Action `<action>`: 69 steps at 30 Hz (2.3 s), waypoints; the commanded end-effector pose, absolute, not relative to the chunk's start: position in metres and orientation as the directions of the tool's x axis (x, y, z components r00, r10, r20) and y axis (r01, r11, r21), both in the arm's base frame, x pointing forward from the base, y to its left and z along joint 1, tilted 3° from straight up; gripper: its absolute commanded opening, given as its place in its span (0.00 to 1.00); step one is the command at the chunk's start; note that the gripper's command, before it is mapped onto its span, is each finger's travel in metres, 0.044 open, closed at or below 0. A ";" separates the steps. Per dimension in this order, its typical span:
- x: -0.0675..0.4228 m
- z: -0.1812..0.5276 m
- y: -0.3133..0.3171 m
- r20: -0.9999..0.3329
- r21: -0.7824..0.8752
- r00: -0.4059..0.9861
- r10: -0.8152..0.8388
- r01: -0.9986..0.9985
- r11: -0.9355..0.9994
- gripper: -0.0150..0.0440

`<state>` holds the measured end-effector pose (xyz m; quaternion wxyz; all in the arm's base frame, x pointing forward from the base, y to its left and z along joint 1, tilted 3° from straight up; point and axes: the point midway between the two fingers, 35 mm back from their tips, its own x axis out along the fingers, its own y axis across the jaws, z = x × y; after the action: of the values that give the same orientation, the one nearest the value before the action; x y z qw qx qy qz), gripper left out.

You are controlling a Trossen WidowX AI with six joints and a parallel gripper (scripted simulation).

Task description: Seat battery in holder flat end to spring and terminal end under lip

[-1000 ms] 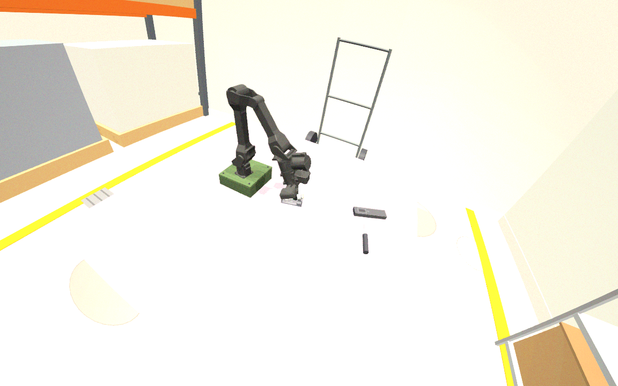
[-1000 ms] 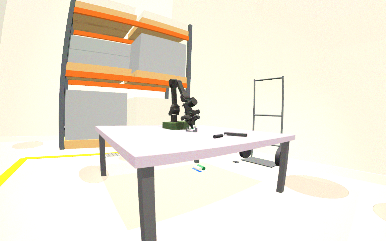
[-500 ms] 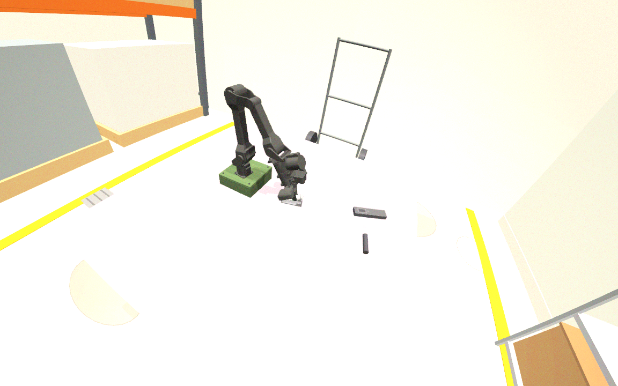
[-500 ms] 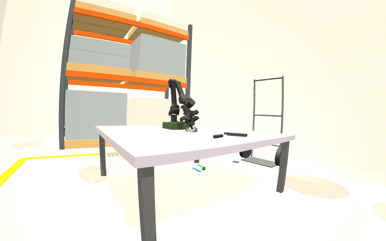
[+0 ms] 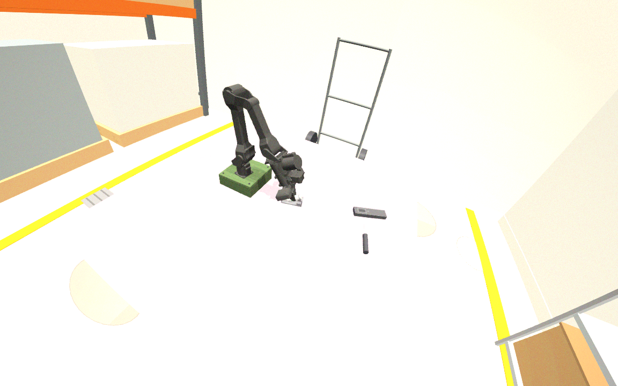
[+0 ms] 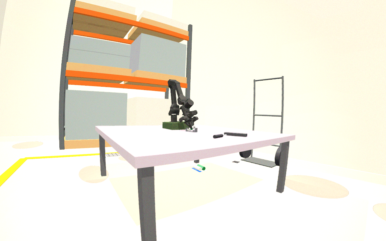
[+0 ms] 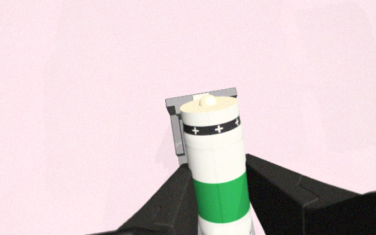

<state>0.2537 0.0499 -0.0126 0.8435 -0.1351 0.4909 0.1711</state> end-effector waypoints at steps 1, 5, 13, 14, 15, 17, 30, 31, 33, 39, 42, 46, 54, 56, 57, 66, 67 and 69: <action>0.249 -0.015 0.049 -0.875 -0.058 0.457 0.158 -0.424 0.904 0.38; 0.245 -0.015 0.047 -0.875 -0.060 0.458 0.156 -0.423 0.904 0.38; 0.240 -0.015 0.045 -0.876 -0.065 0.459 0.151 -0.420 0.905 0.38; 0.239 -0.015 0.044 -0.876 -0.065 0.459 0.150 -0.420 0.905 0.38; 0.239 -0.015 0.044 -0.876 -0.066 0.459 0.149 -0.420 0.905 0.38; 0.238 -0.015 0.044 -0.877 -0.067 0.458 0.148 -0.420 0.905 0.38; 0.234 -0.016 0.042 -0.881 -0.069 0.451 0.141 -0.418 0.906 0.38; 0.234 -0.016 0.042 -0.881 -0.069 0.451 0.141 -0.418 0.906 0.38; 0.234 -0.016 0.042 -0.882 -0.068 0.450 0.141 -0.418 0.906 0.38; 0.234 -0.016 0.042 -0.882 -0.068 0.449 0.141 -0.418 0.906 0.38; 0.235 -0.016 0.043 -0.889 -0.067 0.438 0.137 -0.419 0.906 0.38; 0.236 -0.017 0.043 -0.899 -0.065 0.418 0.129 -0.420 0.905 0.38; 0.238 -0.018 0.044 -0.920 -0.061 0.376 0.113 -0.419 0.906 0.38; 0.239 -0.018 0.044 -0.924 -0.060 0.366 0.108 -0.419 0.906 0.38; 0.239 -0.019 0.044 -0.927 -0.059 0.361 0.106 -0.419 0.906 0.38; 0.241 -0.020 0.045 -0.946 -0.055 0.313 0.087 -0.419 0.906 0.38; 0.242 -0.020 0.045 -0.948 -0.055 0.308 0.085 -0.419 0.906 0.38; 0.242 -0.020 0.045 -0.951 -0.054 0.298 0.081 -0.419 0.907 0.38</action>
<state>0.2454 0.0464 -0.0167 0.8016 -0.1463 0.5568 0.1615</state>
